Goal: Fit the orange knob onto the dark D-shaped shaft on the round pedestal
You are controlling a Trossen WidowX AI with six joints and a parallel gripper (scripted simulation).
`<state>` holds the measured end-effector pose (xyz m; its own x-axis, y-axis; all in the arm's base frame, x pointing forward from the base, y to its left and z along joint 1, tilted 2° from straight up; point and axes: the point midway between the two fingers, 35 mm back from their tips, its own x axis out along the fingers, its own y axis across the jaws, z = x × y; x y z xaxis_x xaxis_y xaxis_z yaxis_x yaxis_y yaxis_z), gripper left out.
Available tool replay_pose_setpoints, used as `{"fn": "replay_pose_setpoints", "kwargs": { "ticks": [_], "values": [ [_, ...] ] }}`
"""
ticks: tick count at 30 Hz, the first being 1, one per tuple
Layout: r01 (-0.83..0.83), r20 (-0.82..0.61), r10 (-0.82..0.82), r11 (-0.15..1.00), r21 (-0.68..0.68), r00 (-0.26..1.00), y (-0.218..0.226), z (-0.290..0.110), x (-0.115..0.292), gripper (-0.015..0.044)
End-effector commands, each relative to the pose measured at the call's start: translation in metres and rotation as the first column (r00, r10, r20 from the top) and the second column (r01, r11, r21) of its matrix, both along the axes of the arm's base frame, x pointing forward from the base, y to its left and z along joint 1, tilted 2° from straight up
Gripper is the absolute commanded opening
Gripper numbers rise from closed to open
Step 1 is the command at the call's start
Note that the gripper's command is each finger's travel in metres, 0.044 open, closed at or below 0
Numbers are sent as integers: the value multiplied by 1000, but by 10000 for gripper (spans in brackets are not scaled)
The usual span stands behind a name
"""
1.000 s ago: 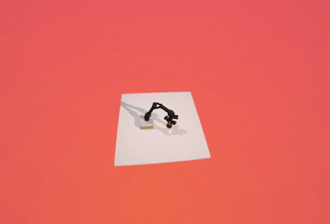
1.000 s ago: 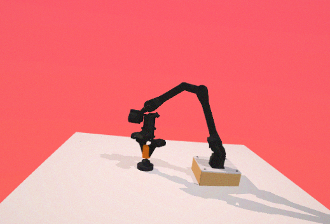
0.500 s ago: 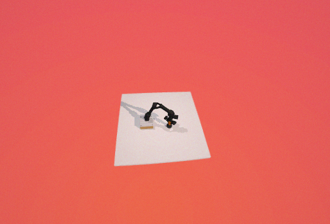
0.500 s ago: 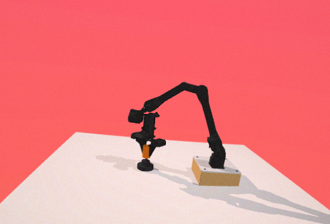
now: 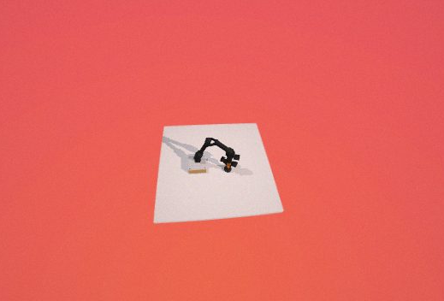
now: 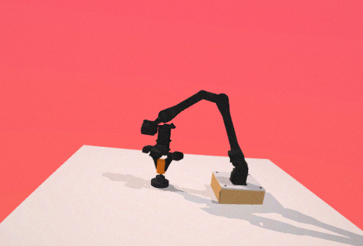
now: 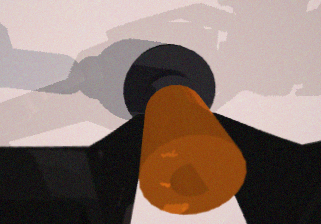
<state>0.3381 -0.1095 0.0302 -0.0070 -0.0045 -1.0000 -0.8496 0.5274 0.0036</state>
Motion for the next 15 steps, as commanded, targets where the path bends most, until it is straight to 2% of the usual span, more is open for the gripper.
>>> {"fn": "replay_pose_setpoints", "kwargs": {
  "ticks": [1, 15],
  "values": [
    [-11, 2, 11, 1000, -2, 1000, 0, -1, 1, 0],
    [-9, 2, 9, 1000, -2, 1000, 0, -6, 0, 0]
  ]
}}
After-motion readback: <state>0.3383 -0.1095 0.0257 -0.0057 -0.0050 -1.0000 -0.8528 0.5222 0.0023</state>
